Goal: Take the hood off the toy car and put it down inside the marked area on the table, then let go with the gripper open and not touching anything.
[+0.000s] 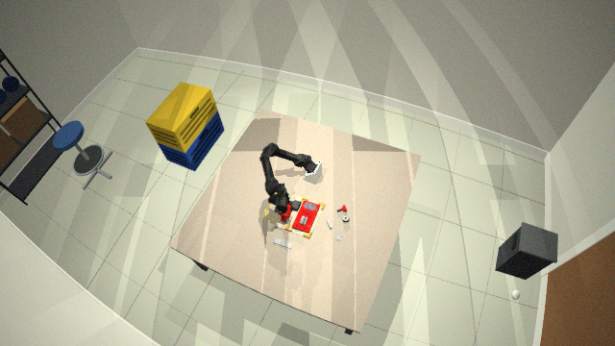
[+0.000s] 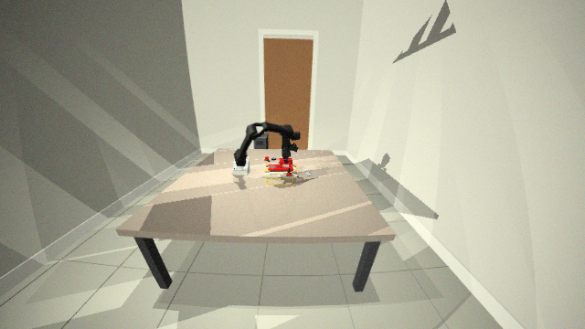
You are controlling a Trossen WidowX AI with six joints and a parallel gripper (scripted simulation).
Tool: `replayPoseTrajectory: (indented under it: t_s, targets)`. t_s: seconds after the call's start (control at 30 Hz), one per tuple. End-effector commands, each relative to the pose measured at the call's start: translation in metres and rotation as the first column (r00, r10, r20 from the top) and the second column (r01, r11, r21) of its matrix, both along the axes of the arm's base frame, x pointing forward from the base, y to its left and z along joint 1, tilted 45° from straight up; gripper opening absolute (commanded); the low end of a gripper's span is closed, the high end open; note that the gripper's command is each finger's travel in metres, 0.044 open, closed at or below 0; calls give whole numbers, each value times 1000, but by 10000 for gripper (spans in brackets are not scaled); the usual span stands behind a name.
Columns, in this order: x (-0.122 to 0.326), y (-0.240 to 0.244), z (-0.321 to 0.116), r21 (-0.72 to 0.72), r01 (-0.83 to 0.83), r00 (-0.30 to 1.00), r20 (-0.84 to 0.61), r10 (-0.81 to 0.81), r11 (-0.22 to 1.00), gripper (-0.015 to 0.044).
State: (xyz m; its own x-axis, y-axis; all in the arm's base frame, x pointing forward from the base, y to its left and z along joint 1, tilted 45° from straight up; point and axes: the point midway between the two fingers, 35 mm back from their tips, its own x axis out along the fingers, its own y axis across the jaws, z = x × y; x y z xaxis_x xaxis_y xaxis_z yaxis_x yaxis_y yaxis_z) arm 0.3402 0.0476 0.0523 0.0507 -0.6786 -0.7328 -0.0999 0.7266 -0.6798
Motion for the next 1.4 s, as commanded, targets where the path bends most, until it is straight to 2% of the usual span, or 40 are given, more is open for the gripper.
replayPoseTrajectory:
  t_s: [0.0,0.67,1.37]
  targets:
    - [-4,-17,16,-7,-4,1000,-8,4,1000,0]
    - [-32,-82,75,-24,3,1000,-6,-3,1000,0]
    - [-30,-90,67,-23,3,1000,-6,-3,1000,0]
